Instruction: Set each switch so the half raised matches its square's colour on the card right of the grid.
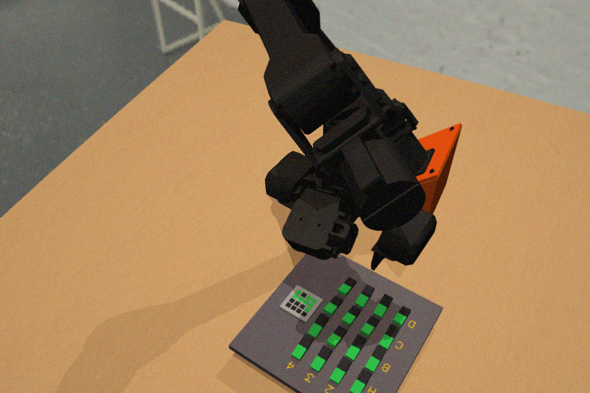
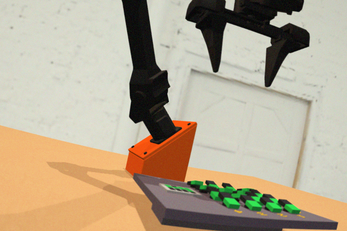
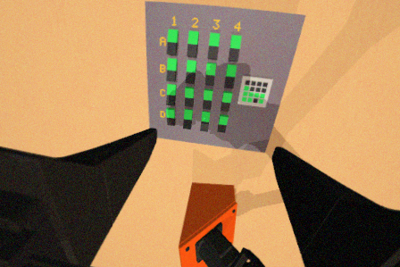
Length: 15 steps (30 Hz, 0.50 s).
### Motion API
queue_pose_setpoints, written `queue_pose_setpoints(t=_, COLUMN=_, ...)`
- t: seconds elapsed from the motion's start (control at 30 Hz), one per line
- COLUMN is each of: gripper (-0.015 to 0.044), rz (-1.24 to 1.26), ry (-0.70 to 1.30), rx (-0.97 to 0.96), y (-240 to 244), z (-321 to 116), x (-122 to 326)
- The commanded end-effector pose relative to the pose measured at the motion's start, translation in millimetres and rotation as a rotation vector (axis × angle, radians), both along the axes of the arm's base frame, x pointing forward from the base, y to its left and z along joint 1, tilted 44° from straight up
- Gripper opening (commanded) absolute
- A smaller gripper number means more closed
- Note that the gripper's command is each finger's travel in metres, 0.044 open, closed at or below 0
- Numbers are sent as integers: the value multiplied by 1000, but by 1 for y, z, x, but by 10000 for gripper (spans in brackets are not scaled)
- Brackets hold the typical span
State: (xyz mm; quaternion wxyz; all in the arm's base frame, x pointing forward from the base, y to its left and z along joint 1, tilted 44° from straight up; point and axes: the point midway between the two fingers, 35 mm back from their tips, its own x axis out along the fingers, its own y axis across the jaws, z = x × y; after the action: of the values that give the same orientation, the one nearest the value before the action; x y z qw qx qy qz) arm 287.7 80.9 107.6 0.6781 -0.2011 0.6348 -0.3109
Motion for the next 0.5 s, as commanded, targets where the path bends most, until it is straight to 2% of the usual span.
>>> queue_pose_setpoints(t=0.0, gripper=374, rz=1, ry=0, rx=-1, y=0, z=-4, x=1)
queue_pose_setpoints(t=0.07, gripper=321, rz=11, ry=-4, rx=-6, y=-1, z=-35, x=10)
queue_pose_setpoints(t=0.13, gripper=269, rz=27, ry=-8, rx=-15, y=-6, z=-83, x=19)
queue_pose_setpoints(t=0.2, gripper=216, rz=35, ry=-10, rx=-21, y=-10, z=-108, x=21)
queue_pose_setpoints(t=0.47, gripper=6, rz=39, ry=-11, rx=-23, y=-13, z=-118, x=21)
